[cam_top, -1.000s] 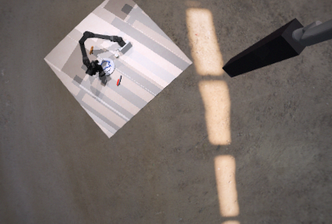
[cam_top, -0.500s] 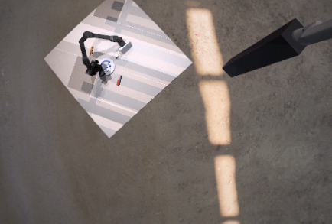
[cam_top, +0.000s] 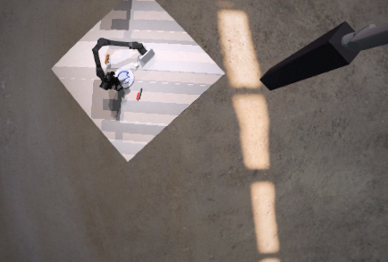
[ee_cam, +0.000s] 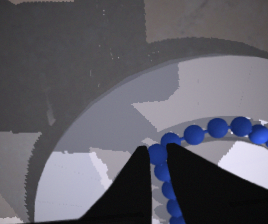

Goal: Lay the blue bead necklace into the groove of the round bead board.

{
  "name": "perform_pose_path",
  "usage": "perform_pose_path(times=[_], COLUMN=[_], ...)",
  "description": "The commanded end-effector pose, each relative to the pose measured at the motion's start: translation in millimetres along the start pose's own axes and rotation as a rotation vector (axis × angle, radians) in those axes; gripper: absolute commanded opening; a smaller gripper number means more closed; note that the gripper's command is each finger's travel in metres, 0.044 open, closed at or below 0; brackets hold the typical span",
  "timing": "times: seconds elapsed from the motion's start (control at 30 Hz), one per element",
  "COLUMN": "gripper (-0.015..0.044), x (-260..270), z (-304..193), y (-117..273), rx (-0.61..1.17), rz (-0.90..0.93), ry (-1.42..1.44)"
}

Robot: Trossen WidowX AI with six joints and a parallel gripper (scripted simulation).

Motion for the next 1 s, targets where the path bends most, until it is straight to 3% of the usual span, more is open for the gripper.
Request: perform_pose_path(times=[0.0,0.57,0.97], gripper=[0.0000,0.0440,0.0440], x=[0.7,-0.1,-0.1], z=[-0.3,-0.2,-0.4], y=[-4.0,0.0,3.7], rx=[0.000,0.002,0.000], rz=[-0.002,-0.002,-0.002], ry=[0.004,0.002,0.004])
Point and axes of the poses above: the point midway between the two fingers, 35 mm back from their tips, its own y axis back along the fingers, its own x axis across the jaws, z = x × y, the point moved 6 cm from there along y, back along the fingers, and after that the axes turned 6 degrees about -y, right-handed, at the moved point
